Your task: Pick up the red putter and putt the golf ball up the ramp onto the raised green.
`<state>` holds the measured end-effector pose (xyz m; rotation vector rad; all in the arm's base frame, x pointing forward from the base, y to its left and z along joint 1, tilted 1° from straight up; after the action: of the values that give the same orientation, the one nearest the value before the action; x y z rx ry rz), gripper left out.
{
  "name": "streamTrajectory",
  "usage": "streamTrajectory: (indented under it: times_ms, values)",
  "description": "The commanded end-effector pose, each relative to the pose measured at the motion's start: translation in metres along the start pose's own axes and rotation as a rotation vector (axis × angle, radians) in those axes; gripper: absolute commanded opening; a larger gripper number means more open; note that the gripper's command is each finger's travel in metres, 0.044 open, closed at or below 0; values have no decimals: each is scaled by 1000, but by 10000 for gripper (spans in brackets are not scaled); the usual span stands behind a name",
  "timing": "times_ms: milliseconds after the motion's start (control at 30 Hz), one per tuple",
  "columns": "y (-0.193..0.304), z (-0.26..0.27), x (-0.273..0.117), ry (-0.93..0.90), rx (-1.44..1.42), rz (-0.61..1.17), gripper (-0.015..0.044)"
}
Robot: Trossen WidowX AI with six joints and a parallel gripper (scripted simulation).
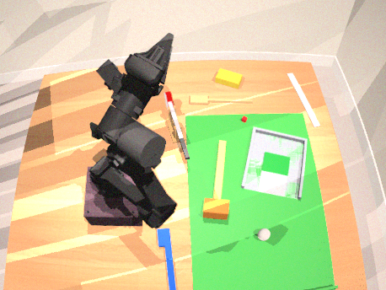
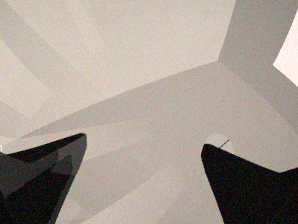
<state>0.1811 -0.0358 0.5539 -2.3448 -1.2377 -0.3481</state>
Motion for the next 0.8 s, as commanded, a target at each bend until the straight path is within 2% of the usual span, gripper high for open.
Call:
streamTrajectory:
  times_ms: [0,200,400,600,767]
  values:
    - [-2,0,0,3,-7,0,426]
    - [-80,2,-5,71,-220,-23,440]
    - [-154,39,10,53,-452,-74,440]
    - [-197,104,40,-68,-651,-133,440]
    - [-206,171,71,-240,-750,-153,440]
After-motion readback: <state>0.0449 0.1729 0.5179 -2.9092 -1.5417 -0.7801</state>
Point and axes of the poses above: the point midway between the two fingers, 35 mm back from their tips, its own x axis out along the fingers, its own z axis across the jaws, y = z × x, the point moved 4 cm from there along -x, back along the fingers, and after that the axes turned 5 degrees about -x, right-handed, at the moved point
